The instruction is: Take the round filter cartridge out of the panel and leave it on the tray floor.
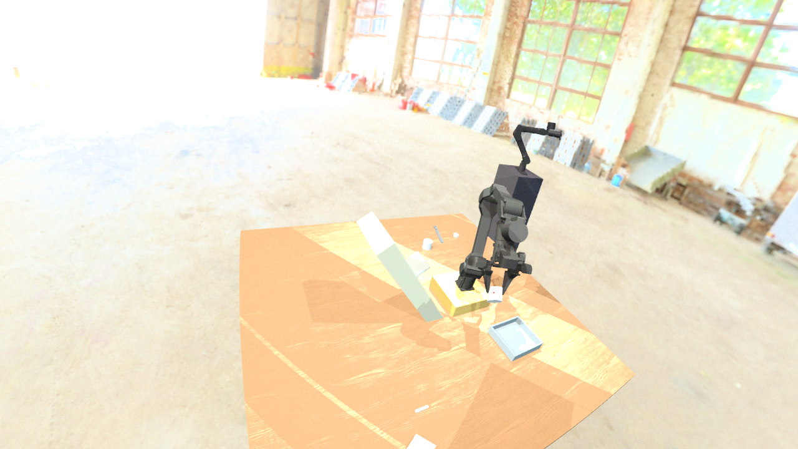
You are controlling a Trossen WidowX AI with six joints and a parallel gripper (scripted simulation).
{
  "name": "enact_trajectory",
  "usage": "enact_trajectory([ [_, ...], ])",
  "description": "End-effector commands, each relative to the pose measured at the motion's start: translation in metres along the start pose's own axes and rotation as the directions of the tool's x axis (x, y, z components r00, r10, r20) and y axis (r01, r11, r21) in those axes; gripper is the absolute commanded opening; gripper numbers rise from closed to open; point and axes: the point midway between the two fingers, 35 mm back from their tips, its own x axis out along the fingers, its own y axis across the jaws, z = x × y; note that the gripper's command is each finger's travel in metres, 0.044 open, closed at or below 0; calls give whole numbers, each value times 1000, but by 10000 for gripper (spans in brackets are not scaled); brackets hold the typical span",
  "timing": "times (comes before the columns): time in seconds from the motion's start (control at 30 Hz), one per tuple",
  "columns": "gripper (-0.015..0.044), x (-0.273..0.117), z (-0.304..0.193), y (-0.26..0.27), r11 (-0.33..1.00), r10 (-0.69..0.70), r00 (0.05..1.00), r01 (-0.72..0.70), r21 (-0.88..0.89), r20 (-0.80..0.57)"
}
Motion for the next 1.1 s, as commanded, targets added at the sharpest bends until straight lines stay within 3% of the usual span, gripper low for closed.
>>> enact_trajectory([
  [0.0, 0, 2, 0, 12, 998, 35, 999, -34, -56, 10],
  [0.5, 0, 37, -16, 63, 969, 129, 992, -126, -212, -2],
  [1.07, 0, 76, -68, 136, 866, 262, 964, -257, -429, -48],
])
